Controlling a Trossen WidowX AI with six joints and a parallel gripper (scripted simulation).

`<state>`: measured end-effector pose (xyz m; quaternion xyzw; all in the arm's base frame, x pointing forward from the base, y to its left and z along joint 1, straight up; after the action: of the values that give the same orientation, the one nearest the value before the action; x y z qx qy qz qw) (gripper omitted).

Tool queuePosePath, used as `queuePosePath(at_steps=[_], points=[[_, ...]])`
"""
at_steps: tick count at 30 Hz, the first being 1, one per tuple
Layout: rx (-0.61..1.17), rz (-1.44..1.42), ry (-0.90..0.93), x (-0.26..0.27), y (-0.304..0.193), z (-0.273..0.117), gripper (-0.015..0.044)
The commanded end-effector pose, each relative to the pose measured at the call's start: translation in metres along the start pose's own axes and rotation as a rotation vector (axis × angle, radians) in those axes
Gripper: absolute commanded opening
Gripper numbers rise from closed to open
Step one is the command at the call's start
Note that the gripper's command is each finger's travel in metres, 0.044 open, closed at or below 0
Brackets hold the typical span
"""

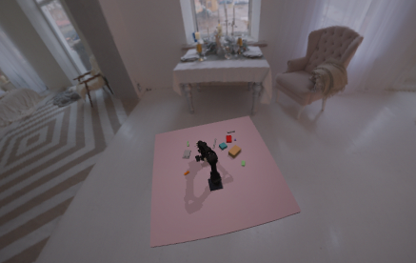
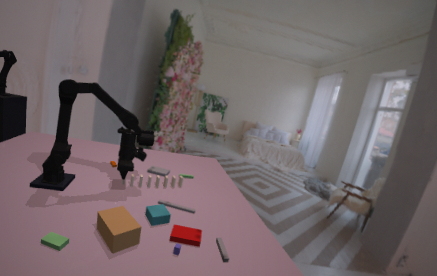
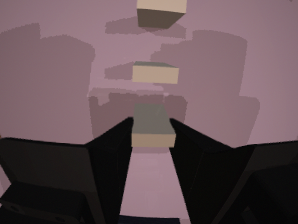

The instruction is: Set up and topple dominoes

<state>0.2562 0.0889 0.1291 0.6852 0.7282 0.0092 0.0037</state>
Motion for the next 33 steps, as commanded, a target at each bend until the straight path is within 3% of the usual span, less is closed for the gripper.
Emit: queuePosePath(at_steps=[1, 10, 23, 27, 33], points=[[-0.001, -0.006, -0.003, 0.0, 0.0, 0.006, 0.0107], [-0.001, -0.006, -0.003, 0.0, 0.0, 0.006, 0.0107], [-0.001, -0.006, -0.003, 0.0, 0.0, 0.006, 0.044], [-0.003, -0.004, -0.003, 0.0, 0.002, -0.002, 0.044], [-0.006, 0.001, -0.001, 0.002, 0.007, -0.079, 0.044]])
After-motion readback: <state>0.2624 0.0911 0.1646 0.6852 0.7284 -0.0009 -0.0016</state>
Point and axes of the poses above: the point midway between the two fingers, 35 mm back from their tips, its own z axis out along the fingers, its own x axis across the jaws, y = z × x, the point moved 7 cm from there along -z, back along the fingers, and after that the axes turned 12 degrees about z, right-handed, at the moved point
